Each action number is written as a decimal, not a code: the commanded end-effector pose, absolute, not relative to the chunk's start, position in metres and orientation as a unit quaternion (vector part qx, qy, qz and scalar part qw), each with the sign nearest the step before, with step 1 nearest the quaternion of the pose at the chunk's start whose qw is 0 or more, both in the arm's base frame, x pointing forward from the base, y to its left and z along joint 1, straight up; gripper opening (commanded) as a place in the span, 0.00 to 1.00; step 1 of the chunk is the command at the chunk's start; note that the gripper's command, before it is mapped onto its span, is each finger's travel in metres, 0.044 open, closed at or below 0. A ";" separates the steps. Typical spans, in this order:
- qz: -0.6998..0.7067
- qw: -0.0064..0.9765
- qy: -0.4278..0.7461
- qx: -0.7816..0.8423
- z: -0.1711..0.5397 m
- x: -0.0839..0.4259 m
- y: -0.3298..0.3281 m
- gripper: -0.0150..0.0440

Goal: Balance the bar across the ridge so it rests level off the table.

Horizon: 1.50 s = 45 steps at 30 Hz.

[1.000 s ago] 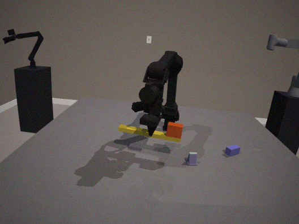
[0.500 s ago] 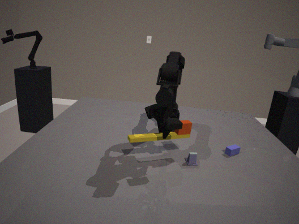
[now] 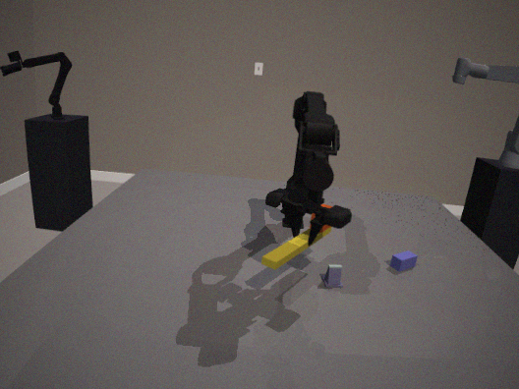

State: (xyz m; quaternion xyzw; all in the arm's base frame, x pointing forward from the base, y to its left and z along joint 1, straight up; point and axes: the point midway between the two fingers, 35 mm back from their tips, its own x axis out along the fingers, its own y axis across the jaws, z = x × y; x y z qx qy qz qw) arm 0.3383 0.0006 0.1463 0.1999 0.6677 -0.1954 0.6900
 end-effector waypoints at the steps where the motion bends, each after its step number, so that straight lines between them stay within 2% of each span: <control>1: -0.145 0.704 0.679 0.151 0.149 0.343 0.015 0.25; 20: 0.040 0.720 0.692 -0.035 0.151 0.362 0.082 0.25; 45: 0.044 0.720 0.692 -0.039 0.118 0.365 0.088 0.25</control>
